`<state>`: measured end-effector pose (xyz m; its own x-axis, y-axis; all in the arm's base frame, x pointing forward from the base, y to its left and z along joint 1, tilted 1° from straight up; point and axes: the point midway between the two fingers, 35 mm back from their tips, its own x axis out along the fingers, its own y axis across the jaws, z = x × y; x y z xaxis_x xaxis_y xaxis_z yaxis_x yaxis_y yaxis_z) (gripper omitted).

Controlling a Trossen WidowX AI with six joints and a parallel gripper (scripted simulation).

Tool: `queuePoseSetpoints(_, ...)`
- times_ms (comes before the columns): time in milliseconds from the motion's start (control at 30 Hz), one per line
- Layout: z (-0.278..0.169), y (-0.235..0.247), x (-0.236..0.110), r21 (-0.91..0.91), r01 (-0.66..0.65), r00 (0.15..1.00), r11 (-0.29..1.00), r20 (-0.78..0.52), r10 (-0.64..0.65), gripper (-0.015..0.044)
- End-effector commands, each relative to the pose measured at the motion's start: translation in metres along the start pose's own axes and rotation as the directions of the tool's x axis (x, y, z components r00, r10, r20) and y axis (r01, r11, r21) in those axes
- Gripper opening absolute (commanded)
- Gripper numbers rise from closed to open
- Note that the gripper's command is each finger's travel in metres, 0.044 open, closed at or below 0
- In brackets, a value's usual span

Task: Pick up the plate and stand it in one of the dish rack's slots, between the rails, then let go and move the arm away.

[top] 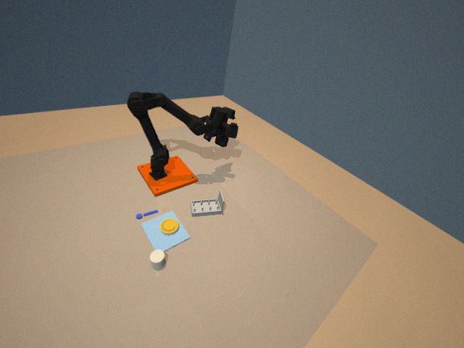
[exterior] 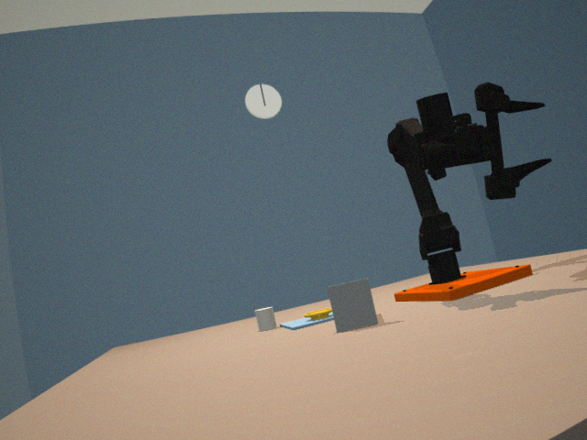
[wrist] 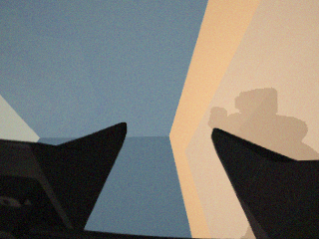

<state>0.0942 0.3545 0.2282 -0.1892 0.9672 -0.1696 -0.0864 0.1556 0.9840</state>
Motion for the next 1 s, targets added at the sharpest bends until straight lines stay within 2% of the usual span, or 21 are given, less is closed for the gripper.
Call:
queuePoseSetpoints(0, 0.002, 0.000, 0.000, -0.001, 0.003, 1.000, 1.000, 0.005, -0.003, 0.0400)
queuePoseSetpoints(233, 0.061, -0.015, -0.022, -0.041, 0.130, 0.976, 0.991, 0.180, -0.121, 0.0400)
queuePoseSetpoints(433, 0.112, -0.030, -0.056, -0.046, 0.273, 0.913, 0.961, 0.326, -0.244, 0.0400)
queuePoseSetpoints(733, 0.170, -0.058, -0.130, 0.002, 0.501, 0.757, 0.865, 0.485, -0.439, 0.0400)
queuePoseSetpoints(967, 0.193, -0.080, -0.195, 0.071, 0.652, 0.614, 0.755, 0.535, -0.581, 0.0400)
